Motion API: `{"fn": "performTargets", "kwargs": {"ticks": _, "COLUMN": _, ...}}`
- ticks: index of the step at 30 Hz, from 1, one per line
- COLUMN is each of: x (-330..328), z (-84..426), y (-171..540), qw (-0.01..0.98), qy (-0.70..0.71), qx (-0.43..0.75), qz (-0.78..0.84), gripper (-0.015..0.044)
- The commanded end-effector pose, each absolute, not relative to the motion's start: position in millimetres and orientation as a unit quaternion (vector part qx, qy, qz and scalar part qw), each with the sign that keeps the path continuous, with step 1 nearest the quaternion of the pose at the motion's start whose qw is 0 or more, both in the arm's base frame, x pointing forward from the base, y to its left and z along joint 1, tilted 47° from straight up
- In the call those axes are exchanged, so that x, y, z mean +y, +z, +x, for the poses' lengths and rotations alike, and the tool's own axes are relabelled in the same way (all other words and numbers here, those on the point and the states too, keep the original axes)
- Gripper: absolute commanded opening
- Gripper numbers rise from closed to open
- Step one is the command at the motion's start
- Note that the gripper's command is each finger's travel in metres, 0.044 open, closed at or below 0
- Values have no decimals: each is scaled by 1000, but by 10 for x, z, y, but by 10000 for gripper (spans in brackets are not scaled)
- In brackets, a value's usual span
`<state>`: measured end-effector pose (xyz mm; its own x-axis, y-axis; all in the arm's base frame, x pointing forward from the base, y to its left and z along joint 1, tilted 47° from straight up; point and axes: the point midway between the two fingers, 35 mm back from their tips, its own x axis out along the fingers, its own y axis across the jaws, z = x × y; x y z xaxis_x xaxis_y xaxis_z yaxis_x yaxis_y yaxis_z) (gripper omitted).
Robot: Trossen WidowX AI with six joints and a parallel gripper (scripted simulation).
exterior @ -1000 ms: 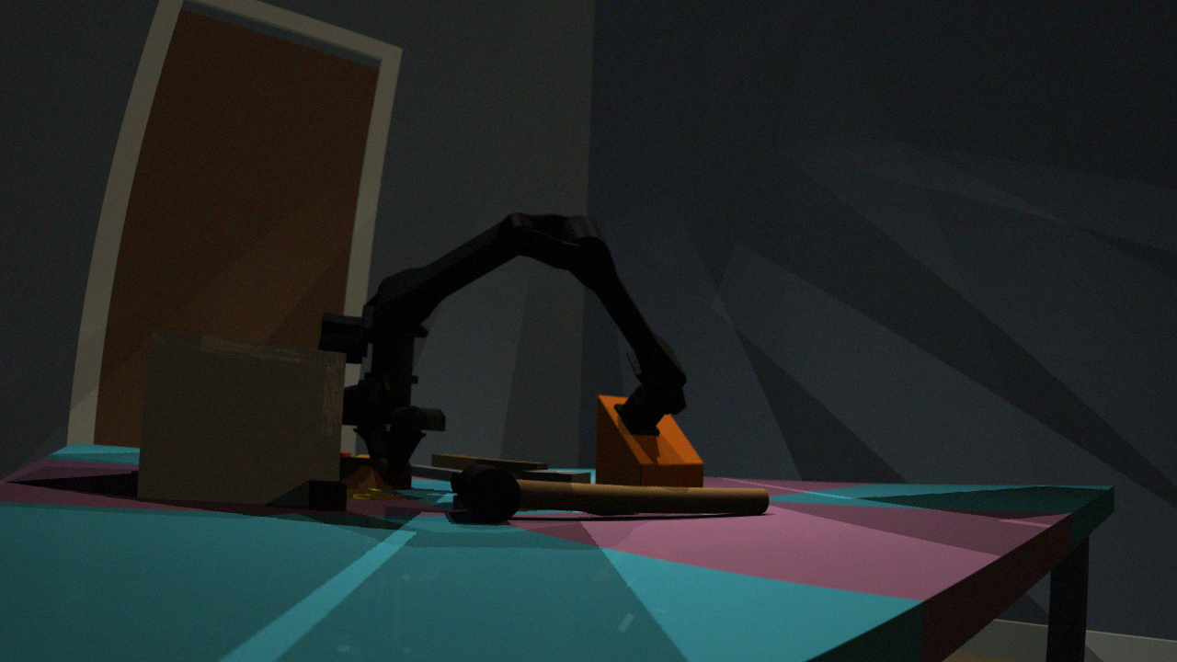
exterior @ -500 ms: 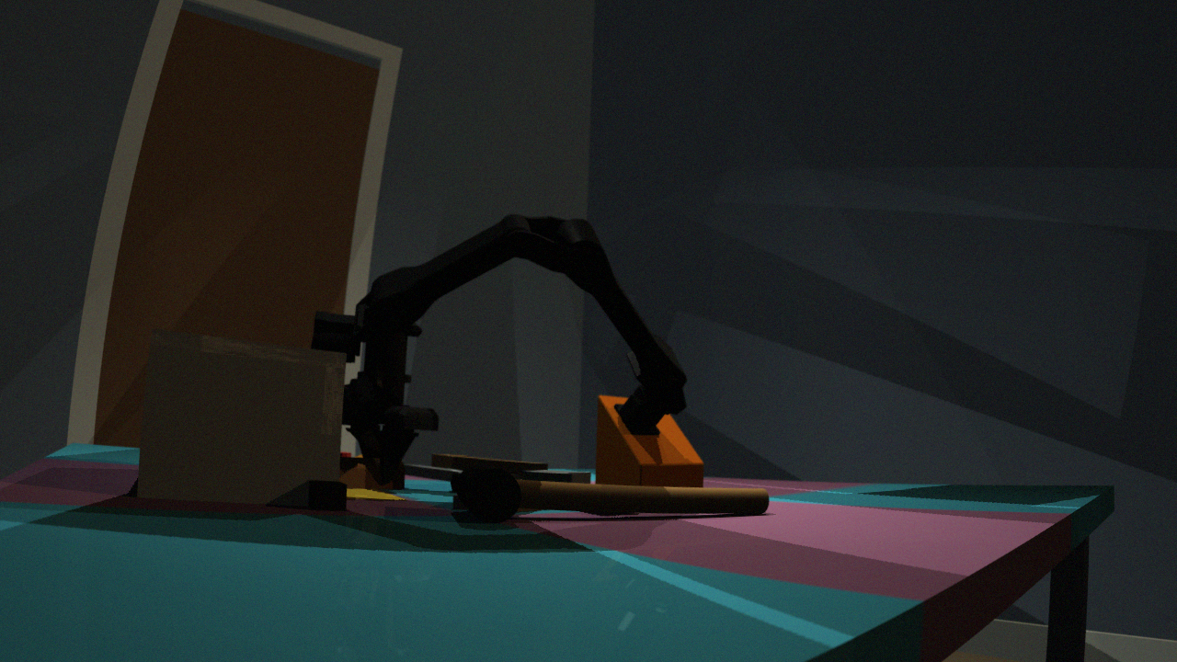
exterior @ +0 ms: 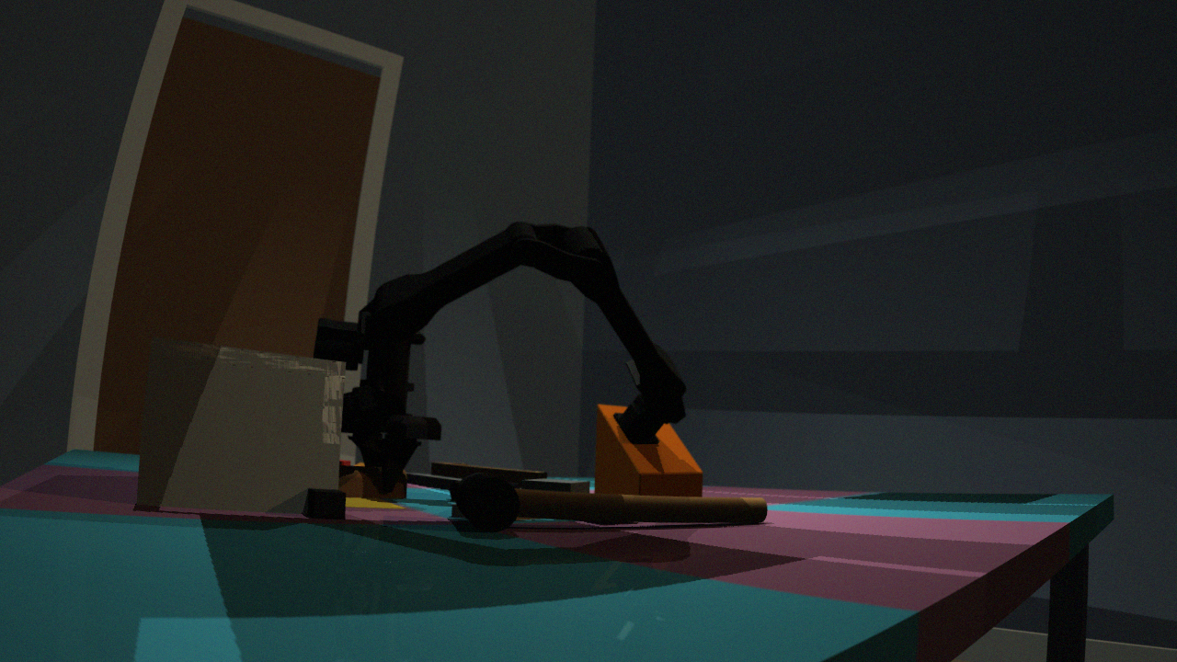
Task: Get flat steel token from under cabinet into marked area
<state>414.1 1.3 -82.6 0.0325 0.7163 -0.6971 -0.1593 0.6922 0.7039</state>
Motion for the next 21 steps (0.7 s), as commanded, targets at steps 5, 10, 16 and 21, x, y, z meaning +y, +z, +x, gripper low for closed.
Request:
{"fn": "performTargets", "kwargs": {"ticks": 5, "x": 43, "z": 4129, "y": -809, "qw": 683, "qy": 325, "qx": 614, "qz": 226, "gripper": 0}}
{"fn": "performTargets", "kwargs": {"ticks": 10, "x": 36, "z": 4085, "y": -820, "qw": 683, "qy": 325, "qx": 614, "qz": 226, "gripper": 0}}
{"fn": "performTargets", "kwargs": {"ticks": 16, "x": 29, "z": 4031, "y": -832, "qw": 683, "qy": 325, "qx": 614, "qz": 226, "gripper": 0}}
{"fn": "performTargets", "kwargs": {"ticks": 21, "x": 23, "z": 3986, "y": -841, "qw": 683, "qy": 325, "qx": 614, "qz": 226, "gripper": 0}}
